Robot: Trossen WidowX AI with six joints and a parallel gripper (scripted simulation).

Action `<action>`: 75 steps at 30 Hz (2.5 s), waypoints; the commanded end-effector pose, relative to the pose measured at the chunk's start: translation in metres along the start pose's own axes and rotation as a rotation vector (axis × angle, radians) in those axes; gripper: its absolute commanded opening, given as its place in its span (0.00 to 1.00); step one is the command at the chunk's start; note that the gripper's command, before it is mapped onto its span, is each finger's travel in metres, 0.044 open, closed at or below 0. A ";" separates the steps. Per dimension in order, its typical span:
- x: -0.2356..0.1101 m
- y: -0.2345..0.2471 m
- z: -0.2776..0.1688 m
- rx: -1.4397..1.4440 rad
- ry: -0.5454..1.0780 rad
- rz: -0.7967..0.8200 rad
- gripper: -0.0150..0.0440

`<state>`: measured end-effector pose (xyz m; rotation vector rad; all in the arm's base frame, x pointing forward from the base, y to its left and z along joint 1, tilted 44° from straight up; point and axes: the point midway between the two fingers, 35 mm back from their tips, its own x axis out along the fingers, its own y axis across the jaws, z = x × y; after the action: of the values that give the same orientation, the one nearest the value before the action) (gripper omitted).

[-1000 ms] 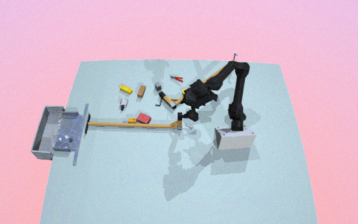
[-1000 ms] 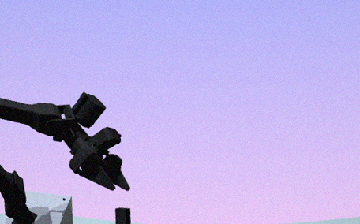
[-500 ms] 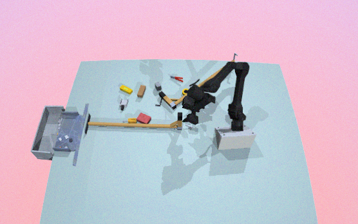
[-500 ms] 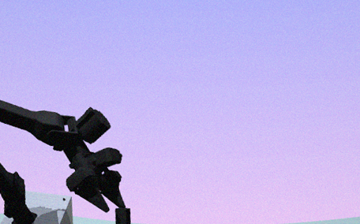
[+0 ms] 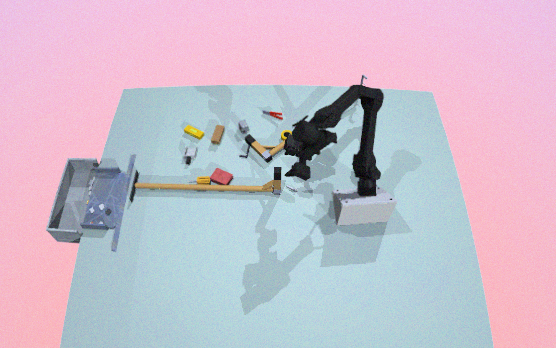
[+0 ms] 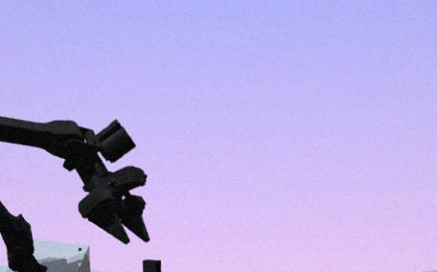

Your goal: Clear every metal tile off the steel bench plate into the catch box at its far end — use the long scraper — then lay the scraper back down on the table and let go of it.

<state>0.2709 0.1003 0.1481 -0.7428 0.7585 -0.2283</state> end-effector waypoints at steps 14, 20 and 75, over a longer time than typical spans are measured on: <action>0.011 -0.002 -0.009 0.010 -0.005 -0.004 1.00; 0.021 -0.002 -0.018 0.010 -0.006 -0.006 1.00; 0.101 -0.004 -0.017 0.011 -0.010 -0.009 1.00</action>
<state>0.3307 0.0467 0.0918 -0.7282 0.7382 -0.2425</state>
